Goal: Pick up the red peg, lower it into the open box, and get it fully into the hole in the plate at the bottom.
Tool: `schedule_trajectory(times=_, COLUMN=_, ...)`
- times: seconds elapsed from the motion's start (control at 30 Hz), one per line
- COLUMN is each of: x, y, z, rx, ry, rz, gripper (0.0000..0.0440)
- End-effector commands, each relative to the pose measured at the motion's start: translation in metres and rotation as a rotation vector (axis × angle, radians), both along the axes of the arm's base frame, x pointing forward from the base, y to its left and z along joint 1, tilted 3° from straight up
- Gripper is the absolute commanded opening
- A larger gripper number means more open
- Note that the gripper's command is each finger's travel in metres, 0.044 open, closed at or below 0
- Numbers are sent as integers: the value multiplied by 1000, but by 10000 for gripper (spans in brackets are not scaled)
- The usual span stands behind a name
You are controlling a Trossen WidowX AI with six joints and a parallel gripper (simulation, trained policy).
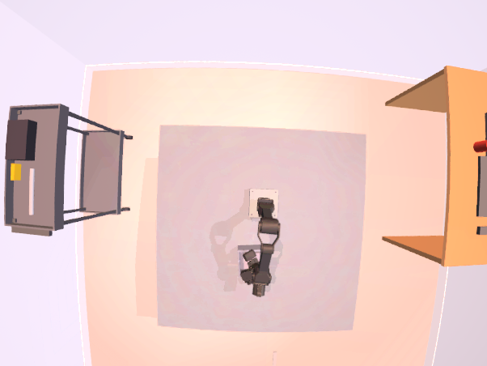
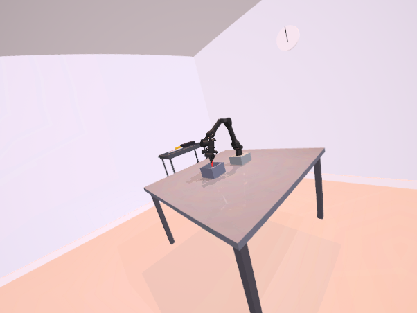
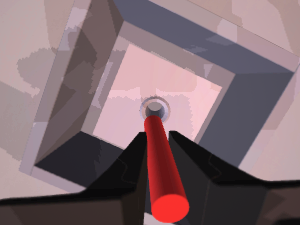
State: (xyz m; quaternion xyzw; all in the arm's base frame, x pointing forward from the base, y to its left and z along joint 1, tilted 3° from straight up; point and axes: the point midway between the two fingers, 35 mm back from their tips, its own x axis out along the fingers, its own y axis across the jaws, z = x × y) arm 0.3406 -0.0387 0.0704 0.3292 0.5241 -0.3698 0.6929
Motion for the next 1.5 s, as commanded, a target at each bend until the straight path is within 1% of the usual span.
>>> schedule_trajectory(times=0.0, x=2, y=-2, z=-12, rx=9, ry=20, rz=6, gripper=26)
schedule_trajectory(times=0.13, x=3, y=-6, z=-25, rx=10, ry=48, rz=19, gripper=118)
schedule_trajectory(times=0.17, x=3, y=-7, z=-28, rx=9, ry=59, rz=25, gripper=135)
schedule_trajectory(times=0.27, x=9, y=-10, z=-31, rx=8, ry=65, rz=28, gripper=150)
schedule_trajectory(times=0.37, x=18, y=-15, z=-31, rx=3, ry=57, rz=35, gripper=225)
schedule_trajectory(times=0.7, x=43, y=-34, z=-28, rx=-27, ry=43, rz=58, gripper=407)
schedule_trajectory(times=0.73, x=47, y=-36, z=-28, rx=-31, ry=31, rz=58, gripper=431)
schedule_trajectory(times=0.77, x=50, y=-39, z=-26, rx=-37, ry=21, rz=56, gripper=440)
schedule_trajectory(times=1.2, x=77, y=-81, z=-7, rx=-111, ry=-88, rz=5, gripper=440)
schedule_trajectory(times=1.47, x=81, y=-85, z=-5, rx=-115, ry=-102, rz=1, gripper=440)
